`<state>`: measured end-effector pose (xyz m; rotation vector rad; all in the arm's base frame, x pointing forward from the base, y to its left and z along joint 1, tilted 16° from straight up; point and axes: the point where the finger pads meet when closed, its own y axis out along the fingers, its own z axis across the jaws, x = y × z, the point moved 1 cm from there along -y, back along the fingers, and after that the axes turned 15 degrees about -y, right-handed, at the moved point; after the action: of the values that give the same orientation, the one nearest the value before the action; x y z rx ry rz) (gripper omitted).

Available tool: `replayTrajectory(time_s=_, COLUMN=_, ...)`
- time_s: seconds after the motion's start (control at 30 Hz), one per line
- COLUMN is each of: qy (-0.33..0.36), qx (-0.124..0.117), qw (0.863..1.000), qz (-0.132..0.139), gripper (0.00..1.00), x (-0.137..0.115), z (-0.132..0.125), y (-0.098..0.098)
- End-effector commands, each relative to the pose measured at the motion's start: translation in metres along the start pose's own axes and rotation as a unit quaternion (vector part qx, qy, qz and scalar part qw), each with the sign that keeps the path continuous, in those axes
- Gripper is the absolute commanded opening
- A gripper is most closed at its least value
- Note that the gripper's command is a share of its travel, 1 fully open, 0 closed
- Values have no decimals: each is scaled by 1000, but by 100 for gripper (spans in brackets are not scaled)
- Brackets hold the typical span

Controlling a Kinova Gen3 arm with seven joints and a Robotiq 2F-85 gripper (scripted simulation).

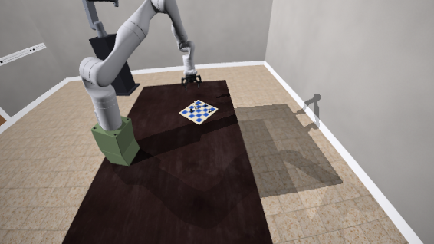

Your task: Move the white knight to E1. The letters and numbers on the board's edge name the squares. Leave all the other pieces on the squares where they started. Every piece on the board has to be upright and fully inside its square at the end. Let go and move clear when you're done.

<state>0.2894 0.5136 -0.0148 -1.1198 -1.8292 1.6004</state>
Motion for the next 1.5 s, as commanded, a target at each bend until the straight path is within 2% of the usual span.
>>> replayTrajectory(time_s=0.0, qy=1, qx=-1, qw=1000, qz=-1, gripper=100, x=1, z=-1, y=-1)
replayTrajectory(time_s=0.27, qy=27, qx=2, qw=1000, qz=1, gripper=100, x=0, z=1, y=1)
replayTrajectory(time_s=0.63, qy=98, qx=9, qw=995, qz=5, gripper=100, x=-3, z=6, y=6)
replayTrajectory(time_s=0.83, qy=173, qx=15, qw=985, qz=10, gripper=100, x=-5, z=11, y=10)
replayTrajectory(time_s=1.03, qy=268, qx=21, qw=963, qz=17, gripper=100, x=-7, z=16, y=16)
replayTrajectory(time_s=1.1, qy=268, qx=21, qw=963, qz=17, gripper=100, x=-7, z=16, y=16)
replayTrajectory(time_s=1.3, qy=378, qx=25, qw=925, qz=26, gripper=100, x=-10, z=21, y=22)
replayTrajectory(time_s=1.47, qy=477, qx=26, qw=878, qz=33, gripper=100, x=-11, z=24, y=27)
